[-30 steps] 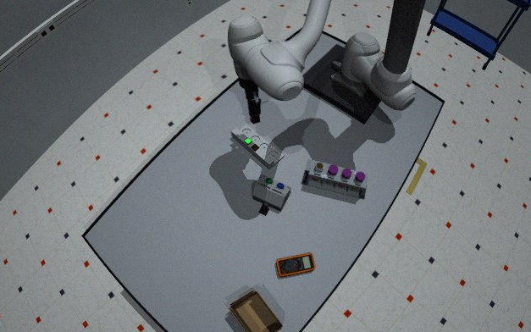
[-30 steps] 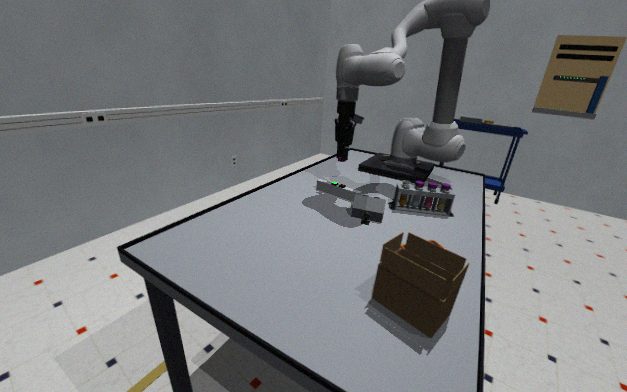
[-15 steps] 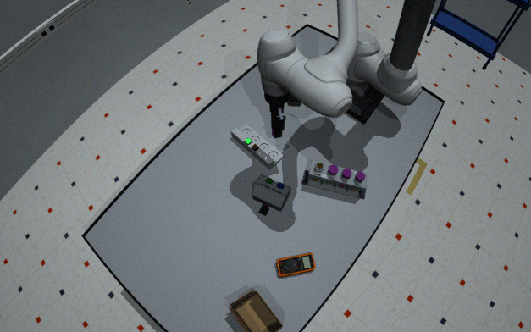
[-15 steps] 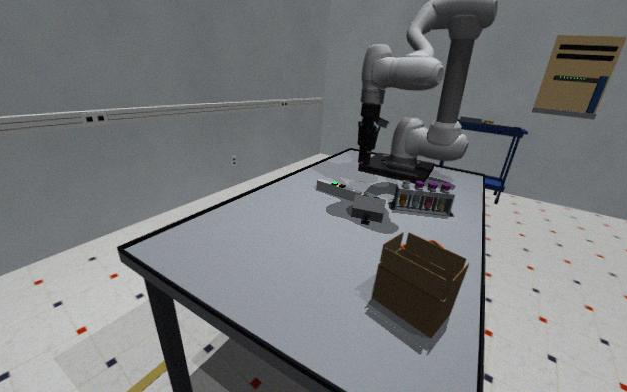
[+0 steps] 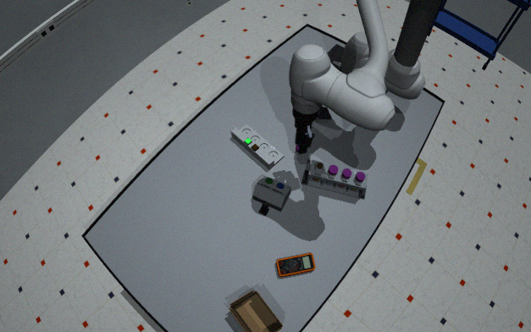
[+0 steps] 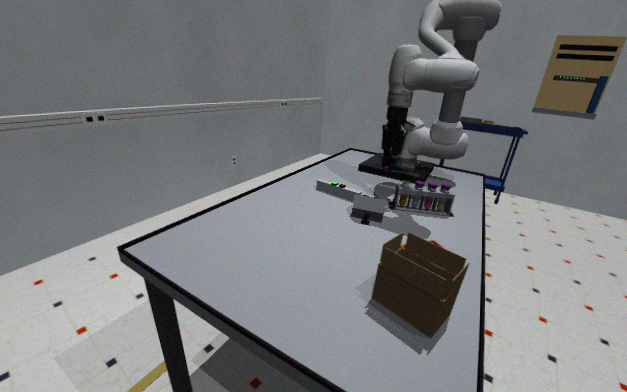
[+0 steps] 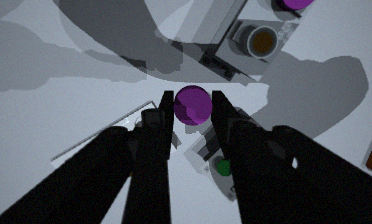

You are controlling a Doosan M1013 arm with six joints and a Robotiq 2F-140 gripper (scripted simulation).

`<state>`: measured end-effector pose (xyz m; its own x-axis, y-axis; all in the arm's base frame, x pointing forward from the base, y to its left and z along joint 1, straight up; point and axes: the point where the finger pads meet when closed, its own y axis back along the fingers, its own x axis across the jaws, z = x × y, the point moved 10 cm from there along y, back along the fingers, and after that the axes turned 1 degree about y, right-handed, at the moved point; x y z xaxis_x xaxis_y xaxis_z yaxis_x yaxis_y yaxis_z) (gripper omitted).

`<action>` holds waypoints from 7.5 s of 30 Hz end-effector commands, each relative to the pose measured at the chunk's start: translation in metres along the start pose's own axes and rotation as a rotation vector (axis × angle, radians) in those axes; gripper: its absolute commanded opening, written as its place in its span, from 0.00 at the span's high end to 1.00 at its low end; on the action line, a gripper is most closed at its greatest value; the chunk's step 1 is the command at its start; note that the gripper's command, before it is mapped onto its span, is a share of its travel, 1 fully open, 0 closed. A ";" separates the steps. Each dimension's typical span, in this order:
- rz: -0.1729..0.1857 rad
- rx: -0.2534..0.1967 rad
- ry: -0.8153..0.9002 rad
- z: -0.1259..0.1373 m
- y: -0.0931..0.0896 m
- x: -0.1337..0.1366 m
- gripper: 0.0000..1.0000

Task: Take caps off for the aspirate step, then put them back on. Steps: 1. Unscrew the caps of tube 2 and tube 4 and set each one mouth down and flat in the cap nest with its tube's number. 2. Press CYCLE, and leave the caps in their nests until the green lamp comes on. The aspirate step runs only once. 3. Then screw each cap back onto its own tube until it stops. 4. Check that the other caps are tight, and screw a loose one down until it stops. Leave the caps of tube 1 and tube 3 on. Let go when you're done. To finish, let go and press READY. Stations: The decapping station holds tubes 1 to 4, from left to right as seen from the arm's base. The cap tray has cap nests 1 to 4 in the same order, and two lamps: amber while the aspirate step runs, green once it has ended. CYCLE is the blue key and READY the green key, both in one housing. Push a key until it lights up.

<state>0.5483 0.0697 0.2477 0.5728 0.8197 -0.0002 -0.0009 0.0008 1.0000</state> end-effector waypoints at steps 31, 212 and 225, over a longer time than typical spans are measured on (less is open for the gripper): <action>-0.001 -0.001 -0.001 -0.051 -0.025 0.070 0.70; -0.001 -0.002 -0.132 -0.051 -0.042 0.070 0.70; -0.001 -0.001 -0.399 -0.051 -0.042 0.070 0.70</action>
<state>0.5462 0.1559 0.2048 0.7812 0.6243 0.0002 0.0007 -0.0013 1.0000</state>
